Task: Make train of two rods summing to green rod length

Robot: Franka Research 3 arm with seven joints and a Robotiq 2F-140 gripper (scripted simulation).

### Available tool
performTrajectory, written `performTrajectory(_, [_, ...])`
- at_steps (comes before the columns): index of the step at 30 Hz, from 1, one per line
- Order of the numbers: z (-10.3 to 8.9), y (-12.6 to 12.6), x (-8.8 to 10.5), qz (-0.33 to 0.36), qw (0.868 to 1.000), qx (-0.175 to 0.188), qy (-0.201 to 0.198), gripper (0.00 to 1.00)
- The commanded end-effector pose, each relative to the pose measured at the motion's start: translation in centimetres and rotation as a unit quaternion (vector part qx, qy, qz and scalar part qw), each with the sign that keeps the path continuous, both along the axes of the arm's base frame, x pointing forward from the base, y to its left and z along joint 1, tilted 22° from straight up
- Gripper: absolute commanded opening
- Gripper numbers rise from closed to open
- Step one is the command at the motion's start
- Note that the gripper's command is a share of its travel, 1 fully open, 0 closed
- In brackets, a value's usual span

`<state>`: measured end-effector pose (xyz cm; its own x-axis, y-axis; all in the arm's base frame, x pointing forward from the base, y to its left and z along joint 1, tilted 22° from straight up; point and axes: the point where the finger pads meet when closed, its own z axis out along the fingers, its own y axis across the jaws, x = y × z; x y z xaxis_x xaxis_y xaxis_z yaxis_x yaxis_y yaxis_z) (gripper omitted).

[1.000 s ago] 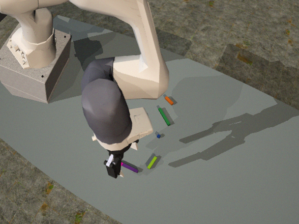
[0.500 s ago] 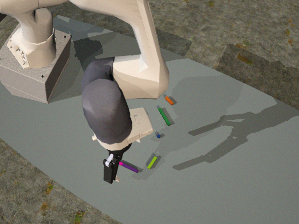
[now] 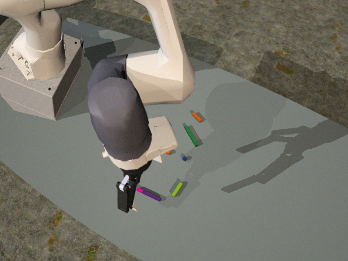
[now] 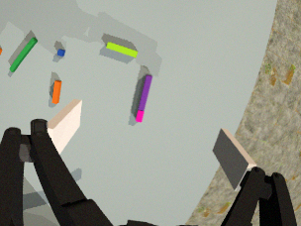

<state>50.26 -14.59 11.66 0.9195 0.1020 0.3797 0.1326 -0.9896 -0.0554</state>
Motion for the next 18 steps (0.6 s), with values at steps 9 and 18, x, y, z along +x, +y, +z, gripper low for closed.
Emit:
performTrajectory(9, [3.5,-0.2,-1.7,-0.007,1.0,0.009,0.008,1.0])
performTrajectory(18, [3.6,-0.2,-1.8,-0.007,1.0,0.009,0.008,1.0])
